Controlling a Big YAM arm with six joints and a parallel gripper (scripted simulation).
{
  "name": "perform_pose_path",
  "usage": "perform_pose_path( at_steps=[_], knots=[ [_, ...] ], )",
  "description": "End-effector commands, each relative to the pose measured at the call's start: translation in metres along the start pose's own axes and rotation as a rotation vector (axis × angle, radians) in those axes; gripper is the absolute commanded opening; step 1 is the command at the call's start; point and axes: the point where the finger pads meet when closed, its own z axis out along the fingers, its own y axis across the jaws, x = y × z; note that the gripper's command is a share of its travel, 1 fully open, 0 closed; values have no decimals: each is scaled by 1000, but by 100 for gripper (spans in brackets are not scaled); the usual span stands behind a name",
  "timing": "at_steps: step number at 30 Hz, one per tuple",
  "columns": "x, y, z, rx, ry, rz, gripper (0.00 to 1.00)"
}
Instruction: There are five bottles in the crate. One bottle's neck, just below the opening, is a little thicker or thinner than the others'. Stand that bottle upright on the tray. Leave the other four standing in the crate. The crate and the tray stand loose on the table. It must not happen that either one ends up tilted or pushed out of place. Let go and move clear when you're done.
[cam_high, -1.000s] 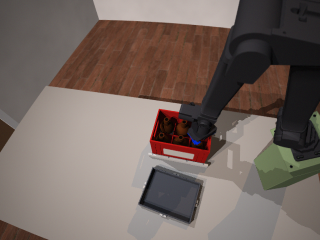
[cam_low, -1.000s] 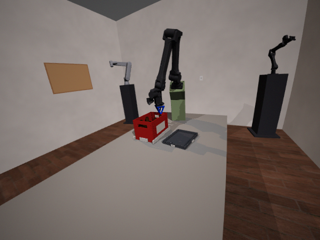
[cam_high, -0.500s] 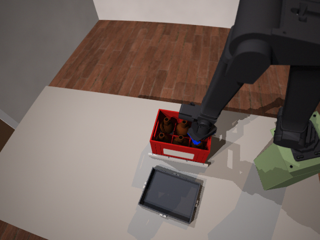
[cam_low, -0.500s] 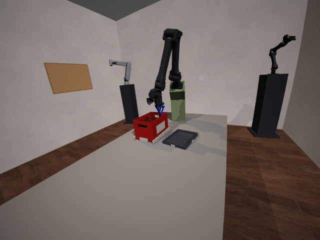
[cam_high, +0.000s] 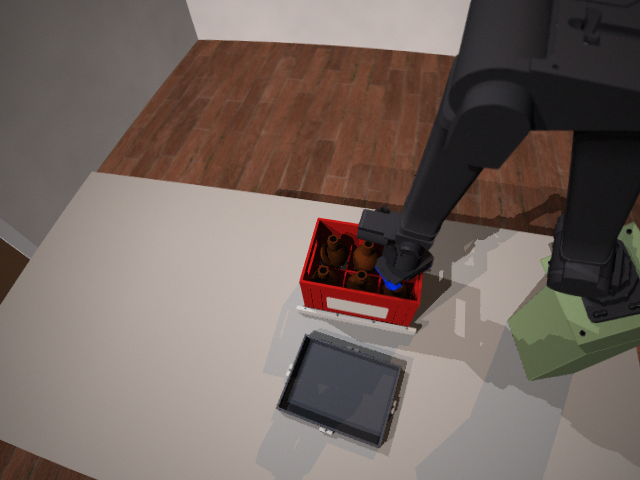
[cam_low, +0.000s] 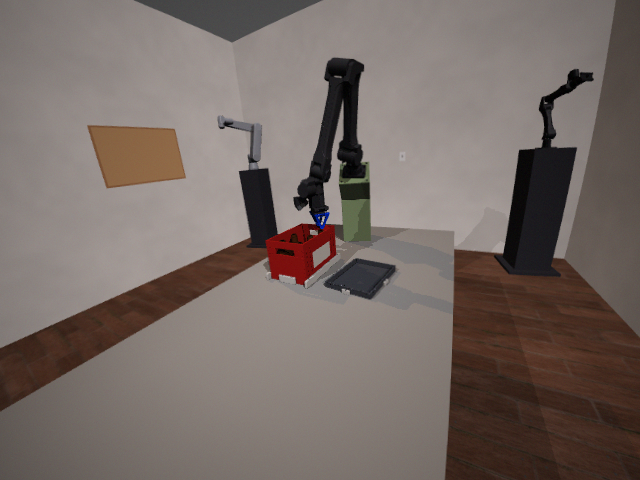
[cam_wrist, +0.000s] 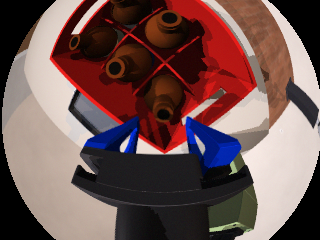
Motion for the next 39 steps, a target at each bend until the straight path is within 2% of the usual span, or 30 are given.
perform_pose_path(
  at_steps=[1, 39],
  knots=[
    [1, 0, 4, 1, 2, 12, 61],
    [0, 2, 38, -3, 0, 7, 61]
  ],
)
